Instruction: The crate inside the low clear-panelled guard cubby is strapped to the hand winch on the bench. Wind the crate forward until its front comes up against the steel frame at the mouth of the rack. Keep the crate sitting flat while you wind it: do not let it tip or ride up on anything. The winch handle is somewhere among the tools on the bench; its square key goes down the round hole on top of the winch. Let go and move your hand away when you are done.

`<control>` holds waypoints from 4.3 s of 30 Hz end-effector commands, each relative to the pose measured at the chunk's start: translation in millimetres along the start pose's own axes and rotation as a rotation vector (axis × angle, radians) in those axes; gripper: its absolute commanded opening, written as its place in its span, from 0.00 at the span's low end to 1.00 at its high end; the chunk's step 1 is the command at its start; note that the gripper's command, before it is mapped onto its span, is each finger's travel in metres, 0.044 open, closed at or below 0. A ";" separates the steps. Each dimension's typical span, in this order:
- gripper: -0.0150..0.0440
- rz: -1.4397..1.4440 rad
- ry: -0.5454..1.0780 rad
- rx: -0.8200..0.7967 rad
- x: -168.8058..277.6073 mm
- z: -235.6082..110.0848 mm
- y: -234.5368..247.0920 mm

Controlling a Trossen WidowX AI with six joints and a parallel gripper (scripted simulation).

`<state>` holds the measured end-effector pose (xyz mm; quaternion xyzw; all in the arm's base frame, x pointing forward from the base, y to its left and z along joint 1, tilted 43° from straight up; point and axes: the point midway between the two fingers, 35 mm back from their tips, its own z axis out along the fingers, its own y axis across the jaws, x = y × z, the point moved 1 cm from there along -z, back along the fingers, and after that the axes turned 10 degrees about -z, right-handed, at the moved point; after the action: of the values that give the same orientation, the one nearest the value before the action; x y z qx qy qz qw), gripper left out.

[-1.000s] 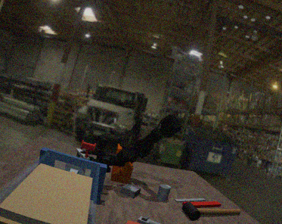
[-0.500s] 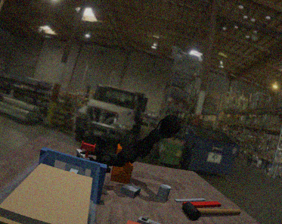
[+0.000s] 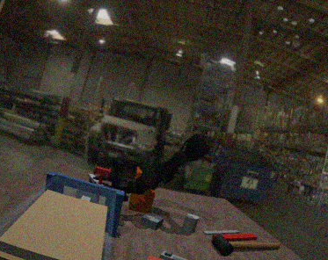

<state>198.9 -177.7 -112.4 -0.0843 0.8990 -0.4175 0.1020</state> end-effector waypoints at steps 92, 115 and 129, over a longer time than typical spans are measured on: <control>0.66 0.001 -0.014 0.001 -0.9 0.2 5.4; 0.66 0.001 -0.014 0.001 -0.9 0.2 5.4; 0.66 0.001 -0.014 0.001 -0.9 0.2 5.4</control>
<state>199.6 -173.9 -116.9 -0.0873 0.8985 -0.4162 0.1088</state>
